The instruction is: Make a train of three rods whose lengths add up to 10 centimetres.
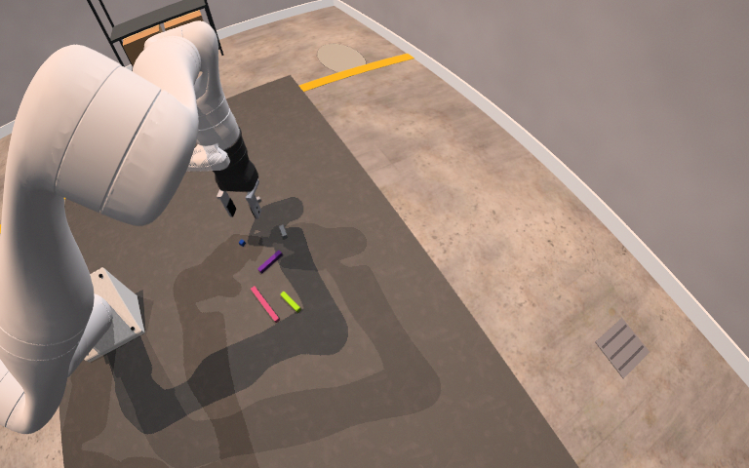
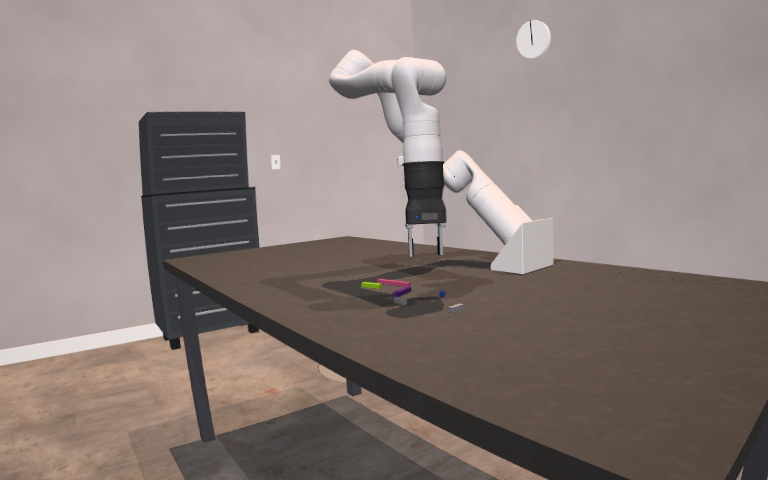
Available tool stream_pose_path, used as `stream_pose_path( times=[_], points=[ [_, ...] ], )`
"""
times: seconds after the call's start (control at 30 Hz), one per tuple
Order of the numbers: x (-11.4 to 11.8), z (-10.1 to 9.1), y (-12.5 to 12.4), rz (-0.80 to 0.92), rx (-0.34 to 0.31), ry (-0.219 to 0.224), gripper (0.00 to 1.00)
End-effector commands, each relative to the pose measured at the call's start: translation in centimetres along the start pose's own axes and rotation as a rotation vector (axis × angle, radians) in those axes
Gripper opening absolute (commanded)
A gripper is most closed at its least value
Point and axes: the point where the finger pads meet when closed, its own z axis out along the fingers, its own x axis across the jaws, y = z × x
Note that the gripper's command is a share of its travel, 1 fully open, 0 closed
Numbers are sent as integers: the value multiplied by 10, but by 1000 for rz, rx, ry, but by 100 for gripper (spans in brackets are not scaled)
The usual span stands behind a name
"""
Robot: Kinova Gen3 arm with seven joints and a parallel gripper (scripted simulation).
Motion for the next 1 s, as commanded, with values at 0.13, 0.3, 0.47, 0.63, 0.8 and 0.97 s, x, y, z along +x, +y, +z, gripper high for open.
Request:
stream_pose_path(
  times=[0.13,0.3,0.47,0.63,0.8,0.97],
  points=[
    [-24,9,9,-236,10,6,100],
    [-38,13,16,-380,10,7,100],
    [-44,15,18,-446,10,8,100],
    [-51,17,22,-517,9,8,100],
    [-53,19,22,-545,12,9,100],
    [-53,19,21,-547,12,9,100]
  ],
)
